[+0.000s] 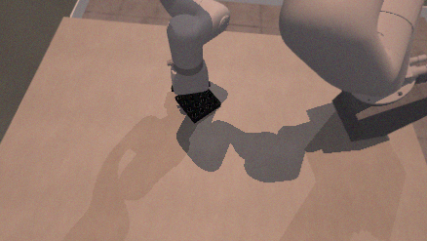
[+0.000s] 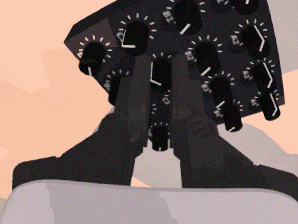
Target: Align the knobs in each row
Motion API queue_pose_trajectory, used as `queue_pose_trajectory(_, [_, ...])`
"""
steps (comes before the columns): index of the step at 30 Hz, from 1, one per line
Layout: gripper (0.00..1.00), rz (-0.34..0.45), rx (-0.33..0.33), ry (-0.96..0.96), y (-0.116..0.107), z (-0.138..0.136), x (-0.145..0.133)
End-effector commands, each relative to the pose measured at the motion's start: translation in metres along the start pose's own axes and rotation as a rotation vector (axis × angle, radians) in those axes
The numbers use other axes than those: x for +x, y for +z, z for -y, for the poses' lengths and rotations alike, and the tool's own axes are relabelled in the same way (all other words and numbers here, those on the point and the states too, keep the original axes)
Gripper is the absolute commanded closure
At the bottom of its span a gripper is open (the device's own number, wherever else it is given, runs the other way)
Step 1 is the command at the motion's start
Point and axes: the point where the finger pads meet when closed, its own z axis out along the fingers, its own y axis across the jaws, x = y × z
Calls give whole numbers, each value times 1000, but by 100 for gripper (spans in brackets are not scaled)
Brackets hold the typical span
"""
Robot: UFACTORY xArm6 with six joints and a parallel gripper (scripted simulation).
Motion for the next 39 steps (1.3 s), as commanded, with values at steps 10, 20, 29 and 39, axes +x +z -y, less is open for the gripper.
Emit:
queue_pose_trajectory(10, [92,-15,24,-256,0,1,0])
queue_pose_trajectory(20, [92,-16,23,-367,0,1,0])
queue_pose_trajectory(29, [92,-17,23,-432,0,1,0])
queue_pose_trajectory(39, [92,-17,23,-447,0,1,0])
